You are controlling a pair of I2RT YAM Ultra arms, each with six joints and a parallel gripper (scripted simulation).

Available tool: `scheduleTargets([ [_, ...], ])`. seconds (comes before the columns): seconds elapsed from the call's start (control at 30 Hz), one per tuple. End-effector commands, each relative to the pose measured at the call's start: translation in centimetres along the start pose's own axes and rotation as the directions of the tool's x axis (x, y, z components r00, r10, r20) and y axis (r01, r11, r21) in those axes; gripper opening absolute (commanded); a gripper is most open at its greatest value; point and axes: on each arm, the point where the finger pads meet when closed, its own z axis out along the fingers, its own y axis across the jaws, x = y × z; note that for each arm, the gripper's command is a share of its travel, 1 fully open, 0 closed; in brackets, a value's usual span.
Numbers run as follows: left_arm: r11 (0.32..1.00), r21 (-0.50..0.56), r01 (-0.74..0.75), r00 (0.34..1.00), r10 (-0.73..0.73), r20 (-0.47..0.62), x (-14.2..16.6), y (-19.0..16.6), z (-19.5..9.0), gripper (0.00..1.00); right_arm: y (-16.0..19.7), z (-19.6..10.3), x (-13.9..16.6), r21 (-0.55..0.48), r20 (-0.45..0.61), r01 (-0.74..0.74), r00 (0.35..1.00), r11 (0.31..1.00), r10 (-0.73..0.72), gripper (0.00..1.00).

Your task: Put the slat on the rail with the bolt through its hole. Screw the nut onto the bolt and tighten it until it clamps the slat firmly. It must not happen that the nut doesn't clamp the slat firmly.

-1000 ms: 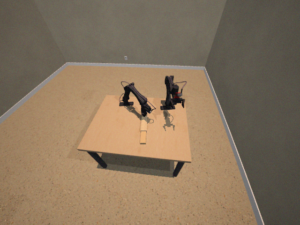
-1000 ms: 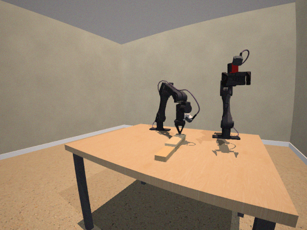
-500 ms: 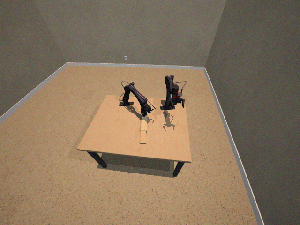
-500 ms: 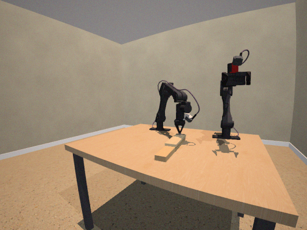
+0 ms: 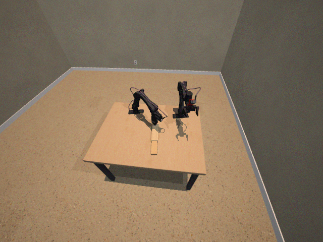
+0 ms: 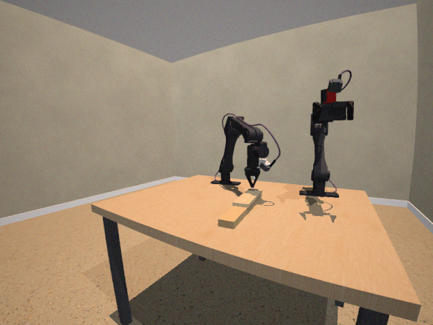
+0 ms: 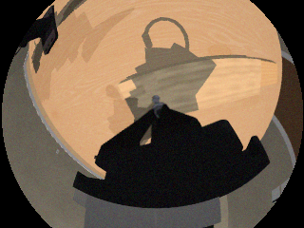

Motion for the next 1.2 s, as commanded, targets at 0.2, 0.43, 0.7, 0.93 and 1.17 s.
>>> scheduleTargets([
  [0.2, 1.000, 0.004, -0.005, 1.000, 0.005, 0.026, -0.84, -0.01, -0.47, 1.00, -1.16, -2.43, 0.80, 0.030, 0.025, 0.000, 1.000, 1.000, -0.001, 0.12],
  [0.43, 1.000, 0.004, -0.005, 1.000, 0.005, 0.026, -0.84, -0.01, -0.47, 1.00, -1.27, -2.83, 1.01, 0.033, 0.027, 0.002, 1.000, 0.999, -0.002, 0.12],
  [0.7, 1.000, 0.004, -0.005, 1.000, 0.005, 0.026, -0.84, -0.01, -0.47, 1.00, -1.25, -2.83, 0.97, 0.033, 0.027, -0.001, 1.000, 0.999, 0.000, 0.12],
  [0.93, 1.000, 0.004, -0.005, 1.000, 0.005, 0.026, -0.84, -0.01, -0.47, 1.00, -1.17, -2.20, 0.82, 0.027, 0.023, 0.000, 1.000, 1.000, -0.001, 0.12],
  [1.17, 1.000, 0.004, -0.005, 1.000, 0.005, 0.026, -0.84, -0.01, -0.47, 1.00, -0.80, -2.41, 0.35, 0.029, 0.024, 0.000, 1.000, 1.000, 0.000, 0.12],
])
